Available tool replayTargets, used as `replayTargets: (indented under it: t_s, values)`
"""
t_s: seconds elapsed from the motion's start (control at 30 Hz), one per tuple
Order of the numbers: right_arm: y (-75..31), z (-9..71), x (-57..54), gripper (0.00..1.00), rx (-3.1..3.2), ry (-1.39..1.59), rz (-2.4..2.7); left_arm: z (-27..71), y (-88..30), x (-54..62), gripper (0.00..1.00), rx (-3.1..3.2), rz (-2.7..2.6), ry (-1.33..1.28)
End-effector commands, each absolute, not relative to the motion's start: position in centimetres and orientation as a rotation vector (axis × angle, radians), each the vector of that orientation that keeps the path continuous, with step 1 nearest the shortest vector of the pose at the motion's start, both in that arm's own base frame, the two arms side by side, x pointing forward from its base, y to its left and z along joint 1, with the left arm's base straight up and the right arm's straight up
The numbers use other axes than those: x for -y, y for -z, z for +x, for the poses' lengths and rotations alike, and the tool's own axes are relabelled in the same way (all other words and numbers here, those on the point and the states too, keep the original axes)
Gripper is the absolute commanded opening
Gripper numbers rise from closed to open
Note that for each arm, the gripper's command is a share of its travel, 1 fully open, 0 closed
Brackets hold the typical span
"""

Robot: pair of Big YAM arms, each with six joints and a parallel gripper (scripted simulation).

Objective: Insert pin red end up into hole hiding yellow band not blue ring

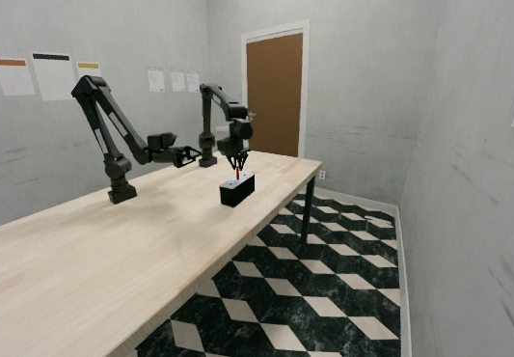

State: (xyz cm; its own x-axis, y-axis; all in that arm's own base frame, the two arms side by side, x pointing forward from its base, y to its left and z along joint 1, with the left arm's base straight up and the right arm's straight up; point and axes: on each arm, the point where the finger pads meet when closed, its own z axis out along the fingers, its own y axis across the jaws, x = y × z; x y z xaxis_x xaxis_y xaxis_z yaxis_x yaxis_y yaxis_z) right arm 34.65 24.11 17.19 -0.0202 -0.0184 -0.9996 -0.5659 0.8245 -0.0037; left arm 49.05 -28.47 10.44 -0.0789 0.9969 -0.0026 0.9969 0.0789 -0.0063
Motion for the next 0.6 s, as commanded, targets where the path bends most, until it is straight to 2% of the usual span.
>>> replayTargets:
  t_s: [0.0, 0.1, 0.27, 0.3, 0.57]
  values:
    - [-18.0, 35.3, -24.6, 1.00, -1.532, -0.475, -0.465, 50.3, -17.1, 29.7, 0.35, 2.394, -2.211, 0.025]
    - [-18.0, 35.3, -24.6, 1.00, -1.532, -0.475, -0.465, 50.3, -18.4, 29.4, 0.35, 2.400, -2.206, 0.028]
    - [-18.0, 35.3, -24.6, 1.00, -1.532, -0.475, -0.465, 50.4, -20.6, 28.6, 0.92, 2.402, -2.207, 0.032]
    - [-18.0, 35.3, -24.6, 1.00, -1.532, -0.475, -0.465, 50.3, -21.3, 28.6, 1.00, 2.397, -2.212, 0.034]
    - [-18.9, 37.3, -24.2, 1.00, -1.522, -0.430, -0.533, 50.2, -22.0, 27.8, 1.00, 2.413, -2.260, -0.031]
